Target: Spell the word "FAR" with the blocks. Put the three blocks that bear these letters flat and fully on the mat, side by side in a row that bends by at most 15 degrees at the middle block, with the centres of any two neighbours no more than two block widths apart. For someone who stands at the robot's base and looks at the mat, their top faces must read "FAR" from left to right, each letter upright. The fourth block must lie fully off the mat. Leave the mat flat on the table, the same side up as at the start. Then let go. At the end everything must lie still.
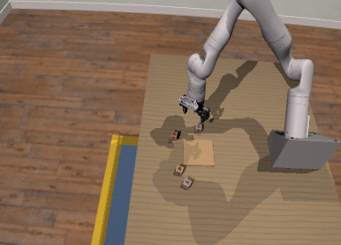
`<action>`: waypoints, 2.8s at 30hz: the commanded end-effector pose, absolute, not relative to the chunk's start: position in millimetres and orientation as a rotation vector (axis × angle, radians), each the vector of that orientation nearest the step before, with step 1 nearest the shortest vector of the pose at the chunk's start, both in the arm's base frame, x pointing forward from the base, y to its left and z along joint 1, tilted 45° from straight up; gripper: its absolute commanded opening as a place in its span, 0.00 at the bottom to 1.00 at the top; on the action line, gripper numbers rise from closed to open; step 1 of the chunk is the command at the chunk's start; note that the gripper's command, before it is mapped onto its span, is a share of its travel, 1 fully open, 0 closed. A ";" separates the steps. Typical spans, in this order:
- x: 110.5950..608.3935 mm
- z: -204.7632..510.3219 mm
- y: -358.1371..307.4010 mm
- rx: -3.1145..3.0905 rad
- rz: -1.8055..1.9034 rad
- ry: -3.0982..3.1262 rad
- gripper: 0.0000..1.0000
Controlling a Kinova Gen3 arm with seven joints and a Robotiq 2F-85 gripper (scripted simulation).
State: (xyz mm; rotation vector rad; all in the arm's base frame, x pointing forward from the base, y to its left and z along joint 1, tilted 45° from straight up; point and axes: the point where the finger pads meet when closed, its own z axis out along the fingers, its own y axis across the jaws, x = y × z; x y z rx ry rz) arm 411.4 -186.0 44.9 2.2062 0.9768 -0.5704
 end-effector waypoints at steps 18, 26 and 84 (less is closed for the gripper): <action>466.3 25.2 -174.3 2.338 -0.196 0.050 1.00; 488.9 16.2 -165.4 2.332 -0.047 -0.240 1.00; 498.1 11.3 -162.7 2.324 0.013 -0.349 0.67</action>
